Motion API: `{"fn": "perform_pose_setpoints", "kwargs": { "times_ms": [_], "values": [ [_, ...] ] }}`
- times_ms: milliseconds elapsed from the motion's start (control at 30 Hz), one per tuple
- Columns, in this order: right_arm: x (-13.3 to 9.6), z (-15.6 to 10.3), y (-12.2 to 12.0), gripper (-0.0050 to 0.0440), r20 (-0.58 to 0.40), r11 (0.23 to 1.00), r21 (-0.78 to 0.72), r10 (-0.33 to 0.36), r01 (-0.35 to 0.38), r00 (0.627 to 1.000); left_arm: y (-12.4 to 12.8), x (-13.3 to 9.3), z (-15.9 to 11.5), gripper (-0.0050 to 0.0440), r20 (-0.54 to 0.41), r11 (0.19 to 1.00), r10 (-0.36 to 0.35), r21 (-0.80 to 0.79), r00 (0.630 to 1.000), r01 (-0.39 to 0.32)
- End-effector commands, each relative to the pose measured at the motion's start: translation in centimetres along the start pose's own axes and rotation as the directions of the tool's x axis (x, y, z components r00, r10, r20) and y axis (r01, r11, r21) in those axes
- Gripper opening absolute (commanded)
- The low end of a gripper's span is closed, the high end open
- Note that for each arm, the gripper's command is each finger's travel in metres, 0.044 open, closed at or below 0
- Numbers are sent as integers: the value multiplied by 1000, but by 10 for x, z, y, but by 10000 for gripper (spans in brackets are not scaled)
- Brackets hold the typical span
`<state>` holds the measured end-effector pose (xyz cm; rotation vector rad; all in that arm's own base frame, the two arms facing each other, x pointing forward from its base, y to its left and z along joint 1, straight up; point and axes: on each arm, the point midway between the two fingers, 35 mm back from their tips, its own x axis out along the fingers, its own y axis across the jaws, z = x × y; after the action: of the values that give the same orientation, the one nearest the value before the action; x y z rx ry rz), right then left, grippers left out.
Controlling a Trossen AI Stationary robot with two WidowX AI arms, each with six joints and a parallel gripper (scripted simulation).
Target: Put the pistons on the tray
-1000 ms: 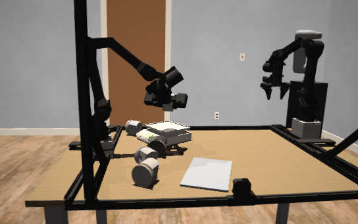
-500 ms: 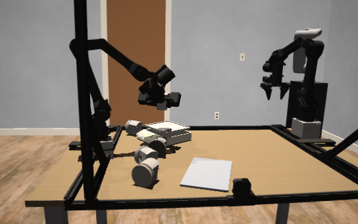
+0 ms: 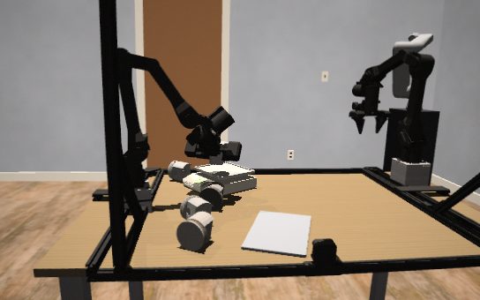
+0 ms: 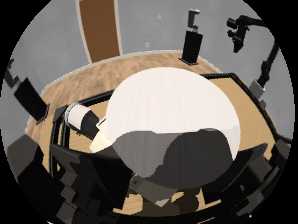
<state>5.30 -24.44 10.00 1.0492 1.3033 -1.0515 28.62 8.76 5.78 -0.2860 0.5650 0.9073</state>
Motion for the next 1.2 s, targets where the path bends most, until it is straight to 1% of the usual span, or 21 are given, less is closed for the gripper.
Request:
{"fn": "perform_pose_setpoints", "kwargs": {
  "times_ms": [0,433,500,1000,1167],
  "values": [
    [0,0,0,440,0,1000,-1,1,-1,1000,0,4,1,158,9,1000,1,-5,1000,-1],
    [0,0,0,440,0,1000,-1,1,-1,1000,0,25,1,158,9,1000,1,-5,1000,-1],
    [0,0,0,440,0,1000,-1,1,-1,1000,0,25,1,158,9,1000,1,-5,1000,-1],
    [0,0,0,440,0,1000,-1,1,-1,1000,0,50,1,158,9,1000,1,-5,1000,-1],
    [0,0,0,440,0,1000,-1,1,-1,1000,0,55,1,158,9,1000,1,-5,1000,-1]
  ]
}}
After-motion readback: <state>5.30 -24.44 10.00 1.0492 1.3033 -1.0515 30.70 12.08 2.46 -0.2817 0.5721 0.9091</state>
